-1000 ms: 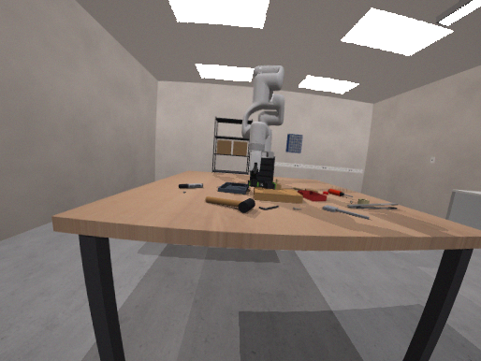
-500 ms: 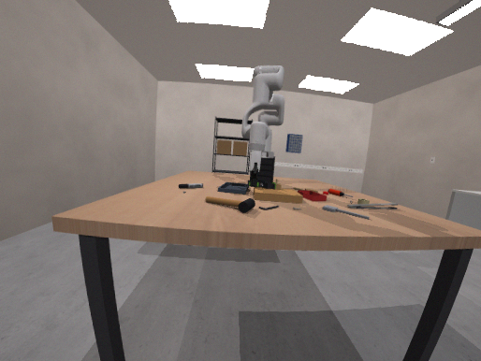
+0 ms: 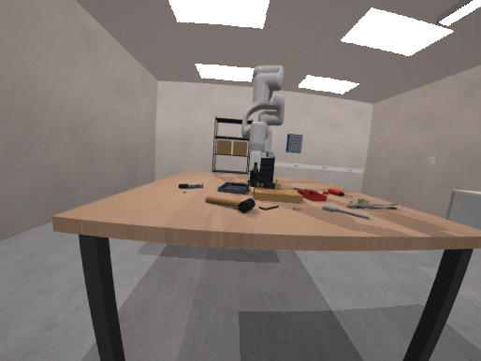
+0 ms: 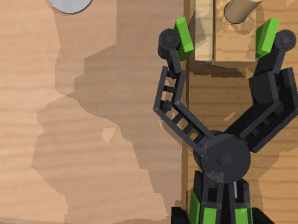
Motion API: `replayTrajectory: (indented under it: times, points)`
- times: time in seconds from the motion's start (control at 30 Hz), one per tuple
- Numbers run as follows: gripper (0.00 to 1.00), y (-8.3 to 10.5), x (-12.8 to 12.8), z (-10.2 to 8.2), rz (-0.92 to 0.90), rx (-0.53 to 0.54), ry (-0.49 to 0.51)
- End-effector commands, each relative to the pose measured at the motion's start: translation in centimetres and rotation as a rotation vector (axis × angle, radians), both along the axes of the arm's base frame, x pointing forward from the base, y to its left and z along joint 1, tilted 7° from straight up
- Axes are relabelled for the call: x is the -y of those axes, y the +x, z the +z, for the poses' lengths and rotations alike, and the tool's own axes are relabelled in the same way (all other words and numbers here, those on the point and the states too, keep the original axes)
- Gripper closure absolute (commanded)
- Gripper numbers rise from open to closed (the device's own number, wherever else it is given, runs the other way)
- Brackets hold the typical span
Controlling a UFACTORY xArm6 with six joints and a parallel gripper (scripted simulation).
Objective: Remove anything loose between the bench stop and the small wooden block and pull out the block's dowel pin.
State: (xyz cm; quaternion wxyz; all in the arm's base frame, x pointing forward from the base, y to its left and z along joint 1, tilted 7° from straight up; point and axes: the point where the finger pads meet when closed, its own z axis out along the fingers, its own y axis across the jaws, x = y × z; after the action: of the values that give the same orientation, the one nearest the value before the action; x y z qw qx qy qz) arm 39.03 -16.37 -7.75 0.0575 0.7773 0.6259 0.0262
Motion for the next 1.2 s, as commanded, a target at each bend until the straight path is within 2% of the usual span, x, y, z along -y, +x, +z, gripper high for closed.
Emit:
replayTrajectory:
  times: [0.0,1.17]
  points:
    - [0.65,0.13,0.05,0.11,0.000,0.003,-0.001]
    - [0.56,0.13,0.05,0.11,0.000,0.003,-0.001]
